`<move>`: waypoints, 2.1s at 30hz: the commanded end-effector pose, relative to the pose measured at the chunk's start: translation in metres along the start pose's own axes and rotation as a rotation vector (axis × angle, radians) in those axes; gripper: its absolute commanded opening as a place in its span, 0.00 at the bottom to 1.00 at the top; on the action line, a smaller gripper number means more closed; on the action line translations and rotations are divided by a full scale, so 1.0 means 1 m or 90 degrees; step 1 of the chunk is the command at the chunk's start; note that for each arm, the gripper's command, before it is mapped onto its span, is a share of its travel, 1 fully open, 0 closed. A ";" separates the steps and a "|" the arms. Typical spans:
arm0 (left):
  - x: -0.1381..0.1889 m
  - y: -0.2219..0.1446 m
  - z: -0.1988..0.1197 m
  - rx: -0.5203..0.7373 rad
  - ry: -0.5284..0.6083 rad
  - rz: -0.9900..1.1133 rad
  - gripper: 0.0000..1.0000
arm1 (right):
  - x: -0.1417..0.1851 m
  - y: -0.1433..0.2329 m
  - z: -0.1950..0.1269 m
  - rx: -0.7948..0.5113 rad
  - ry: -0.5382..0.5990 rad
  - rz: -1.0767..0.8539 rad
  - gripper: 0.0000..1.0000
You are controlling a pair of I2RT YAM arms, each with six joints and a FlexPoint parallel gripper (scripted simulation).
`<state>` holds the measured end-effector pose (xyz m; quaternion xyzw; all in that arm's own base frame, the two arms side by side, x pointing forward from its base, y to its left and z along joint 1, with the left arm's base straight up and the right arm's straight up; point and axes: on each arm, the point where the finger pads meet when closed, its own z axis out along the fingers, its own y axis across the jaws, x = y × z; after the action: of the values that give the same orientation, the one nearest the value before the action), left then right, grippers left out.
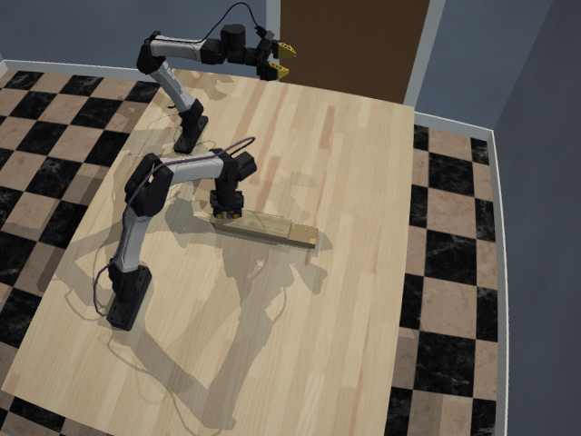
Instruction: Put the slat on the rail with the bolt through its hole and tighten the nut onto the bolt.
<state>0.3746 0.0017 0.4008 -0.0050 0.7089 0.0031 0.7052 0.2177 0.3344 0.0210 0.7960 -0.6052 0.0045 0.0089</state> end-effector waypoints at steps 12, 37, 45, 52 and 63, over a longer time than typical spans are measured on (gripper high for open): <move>-0.007 -0.001 -0.002 0.001 -0.013 0.001 1.00 | -0.005 -0.004 -0.018 0.016 -0.021 -0.244 0.36; -0.007 -0.001 -0.002 0.001 -0.013 0.001 1.00 | -0.005 -0.003 -0.007 0.008 -0.015 -0.243 0.36; -0.007 -0.001 -0.002 0.001 -0.013 0.001 1.00 | -0.005 -0.003 -0.005 0.008 -0.016 -0.243 0.36; -0.007 -0.001 -0.002 0.001 -0.013 0.001 1.00 | -0.005 -0.003 -0.004 0.008 -0.016 -0.243 0.36; -0.007 -0.001 -0.002 0.001 -0.013 0.001 1.00 | -0.005 -0.003 -0.001 0.009 -0.016 -0.243 0.36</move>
<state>0.3746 0.0017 0.4008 -0.0050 0.7089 0.0031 0.7052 0.2170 0.3346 0.0215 0.8955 -0.4450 0.0008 0.0092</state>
